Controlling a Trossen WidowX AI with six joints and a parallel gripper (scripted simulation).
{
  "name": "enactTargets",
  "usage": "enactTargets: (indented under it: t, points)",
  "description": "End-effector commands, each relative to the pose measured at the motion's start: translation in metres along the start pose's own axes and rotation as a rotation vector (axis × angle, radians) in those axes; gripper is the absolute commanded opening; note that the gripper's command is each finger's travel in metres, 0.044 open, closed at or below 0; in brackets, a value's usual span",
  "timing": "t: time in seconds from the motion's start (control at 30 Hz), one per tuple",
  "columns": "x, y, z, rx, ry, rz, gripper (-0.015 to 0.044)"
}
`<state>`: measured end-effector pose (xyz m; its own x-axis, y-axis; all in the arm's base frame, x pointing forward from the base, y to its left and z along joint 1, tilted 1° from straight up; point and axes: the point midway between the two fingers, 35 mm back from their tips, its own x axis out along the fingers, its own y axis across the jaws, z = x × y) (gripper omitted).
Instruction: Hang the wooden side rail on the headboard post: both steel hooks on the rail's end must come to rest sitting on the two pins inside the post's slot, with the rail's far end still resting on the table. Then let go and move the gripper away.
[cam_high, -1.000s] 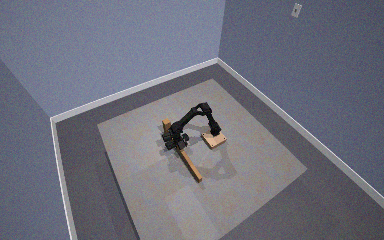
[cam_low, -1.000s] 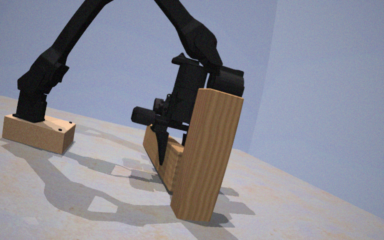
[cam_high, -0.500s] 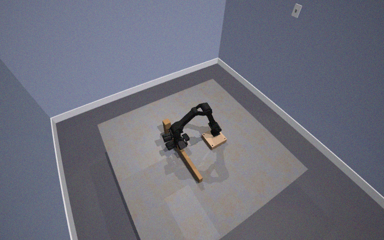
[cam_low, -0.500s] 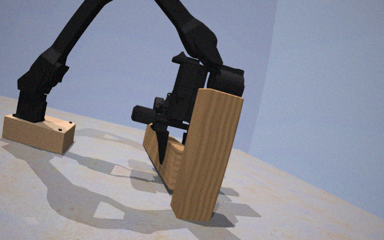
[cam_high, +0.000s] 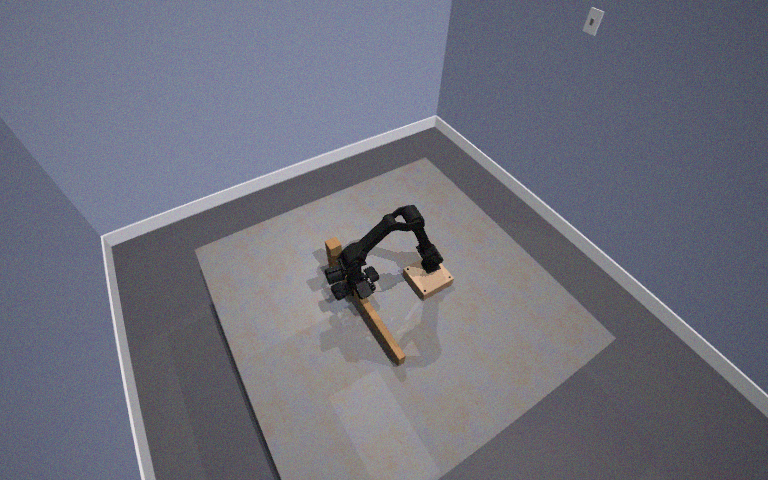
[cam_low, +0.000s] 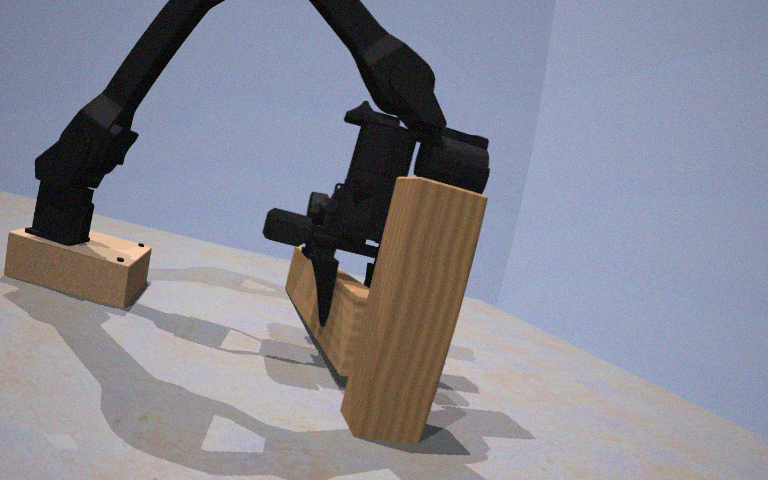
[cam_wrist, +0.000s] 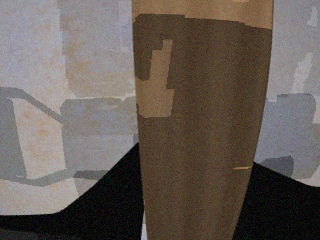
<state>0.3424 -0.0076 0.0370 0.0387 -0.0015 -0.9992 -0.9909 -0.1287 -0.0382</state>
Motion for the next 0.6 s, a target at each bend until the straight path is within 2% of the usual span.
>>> enactTargets:
  t: [0.0, 0.57]
  points:
    - [-0.0057, -0.0023, 0.0001, -0.001, -0.001, -0.014, 0.0]
    - [-0.0085, -0.0023, 0.0001, -0.001, -0.001, -0.014, 0.0]
